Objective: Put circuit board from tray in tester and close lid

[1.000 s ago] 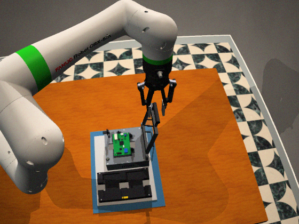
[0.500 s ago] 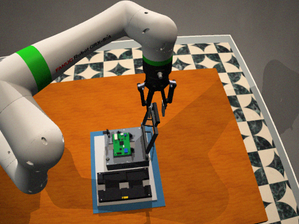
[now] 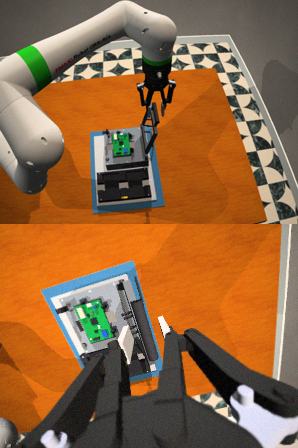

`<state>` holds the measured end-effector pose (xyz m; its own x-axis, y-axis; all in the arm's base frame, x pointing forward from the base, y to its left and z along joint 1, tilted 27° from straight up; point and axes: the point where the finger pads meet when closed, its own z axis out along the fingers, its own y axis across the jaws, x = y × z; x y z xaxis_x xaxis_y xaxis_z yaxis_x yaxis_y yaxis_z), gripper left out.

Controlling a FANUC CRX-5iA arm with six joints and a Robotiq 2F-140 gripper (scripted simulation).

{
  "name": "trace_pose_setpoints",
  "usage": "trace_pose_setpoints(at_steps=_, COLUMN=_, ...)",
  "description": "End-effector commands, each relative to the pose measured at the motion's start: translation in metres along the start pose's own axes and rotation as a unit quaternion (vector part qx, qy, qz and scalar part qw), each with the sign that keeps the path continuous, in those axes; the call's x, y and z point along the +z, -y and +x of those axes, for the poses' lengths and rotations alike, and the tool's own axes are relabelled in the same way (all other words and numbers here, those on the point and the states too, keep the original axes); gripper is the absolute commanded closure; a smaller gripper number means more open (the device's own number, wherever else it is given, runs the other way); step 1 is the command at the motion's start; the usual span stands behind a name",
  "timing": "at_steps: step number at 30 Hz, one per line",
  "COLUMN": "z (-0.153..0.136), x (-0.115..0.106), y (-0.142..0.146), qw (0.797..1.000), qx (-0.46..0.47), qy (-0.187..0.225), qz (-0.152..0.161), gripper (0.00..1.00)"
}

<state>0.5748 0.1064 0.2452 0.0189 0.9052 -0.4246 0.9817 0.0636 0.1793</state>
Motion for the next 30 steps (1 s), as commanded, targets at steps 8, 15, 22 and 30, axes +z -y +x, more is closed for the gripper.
trace_pose_setpoints(at_steps=8, z=0.0001, x=-0.0003, y=-0.0001, qw=1.0, qx=0.0, qy=0.0, qz=0.0, gripper=0.7)
trace_pose_setpoints(at_steps=15, z=0.0001, x=-0.0003, y=-0.0001, qw=1.0, qx=0.0, qy=0.0, qz=0.0, gripper=1.0)
trace_pose_setpoints(at_steps=22, z=0.0001, x=-0.0003, y=-0.0001, qw=1.0, qx=0.0, qy=0.0, qz=0.0, gripper=1.0)
trace_pose_setpoints(at_steps=30, z=0.0001, x=-0.0003, y=-0.0001, qw=1.0, qx=0.0, qy=0.0, qz=0.0, gripper=1.0)
